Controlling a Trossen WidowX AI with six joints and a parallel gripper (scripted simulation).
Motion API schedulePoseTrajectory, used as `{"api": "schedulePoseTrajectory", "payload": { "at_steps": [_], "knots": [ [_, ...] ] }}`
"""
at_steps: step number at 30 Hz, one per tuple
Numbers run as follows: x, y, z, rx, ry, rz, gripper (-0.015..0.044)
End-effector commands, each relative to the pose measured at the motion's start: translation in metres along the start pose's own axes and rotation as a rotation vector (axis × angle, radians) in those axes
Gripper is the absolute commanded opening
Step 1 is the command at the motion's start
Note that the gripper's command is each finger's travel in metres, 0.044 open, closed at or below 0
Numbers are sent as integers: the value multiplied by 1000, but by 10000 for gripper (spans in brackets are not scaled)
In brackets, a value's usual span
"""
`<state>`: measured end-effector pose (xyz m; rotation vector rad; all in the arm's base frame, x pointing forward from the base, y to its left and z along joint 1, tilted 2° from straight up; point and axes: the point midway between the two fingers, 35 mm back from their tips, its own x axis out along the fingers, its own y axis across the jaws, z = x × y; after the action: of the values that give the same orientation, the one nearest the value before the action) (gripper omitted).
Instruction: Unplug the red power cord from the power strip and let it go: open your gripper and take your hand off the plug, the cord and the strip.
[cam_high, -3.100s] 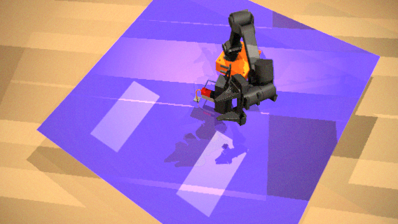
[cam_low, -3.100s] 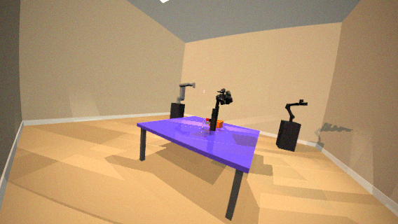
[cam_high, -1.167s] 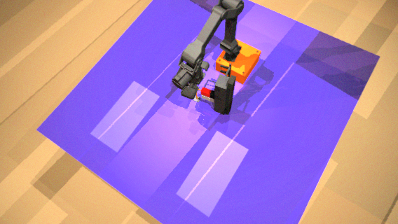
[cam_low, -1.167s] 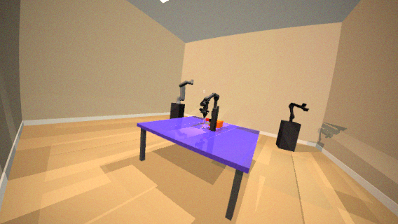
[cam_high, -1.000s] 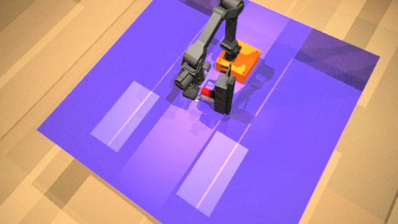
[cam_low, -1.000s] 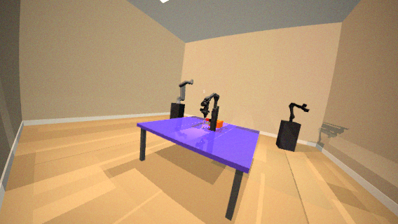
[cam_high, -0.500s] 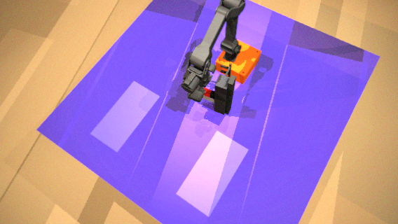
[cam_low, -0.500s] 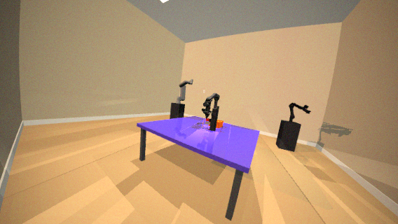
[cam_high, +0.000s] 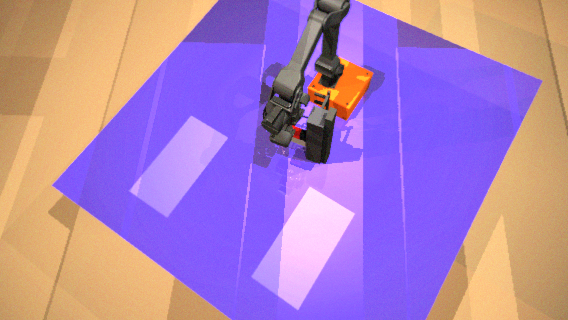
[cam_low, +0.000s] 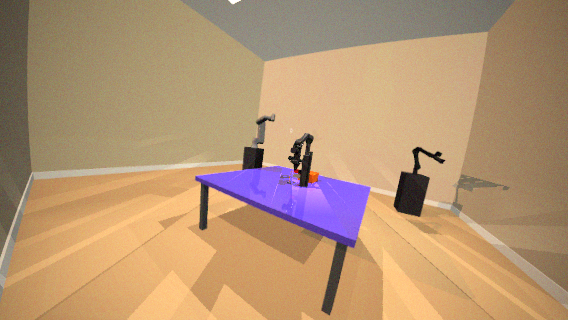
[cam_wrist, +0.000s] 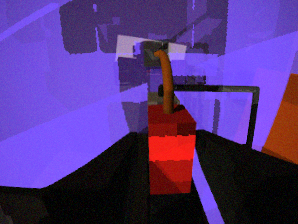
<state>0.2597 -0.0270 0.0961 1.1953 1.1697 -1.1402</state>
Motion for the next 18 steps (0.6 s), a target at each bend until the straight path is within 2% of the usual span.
{"api": "schedulePoseTrajectory", "payload": {
  "at_steps": [1, 5, 8, 17, 18],
  "knots": [
    [4, -2, -1, 3, 3, -10, 160],
    [4, -2, -1, 3, 3, -10, 160],
    [2, -1, 0, 0, 0, -3, 81],
    [2, -1, 0, 0, 0, -3, 21],
    [2, -1, 0, 0, 0, -3, 0]
  ]
}}
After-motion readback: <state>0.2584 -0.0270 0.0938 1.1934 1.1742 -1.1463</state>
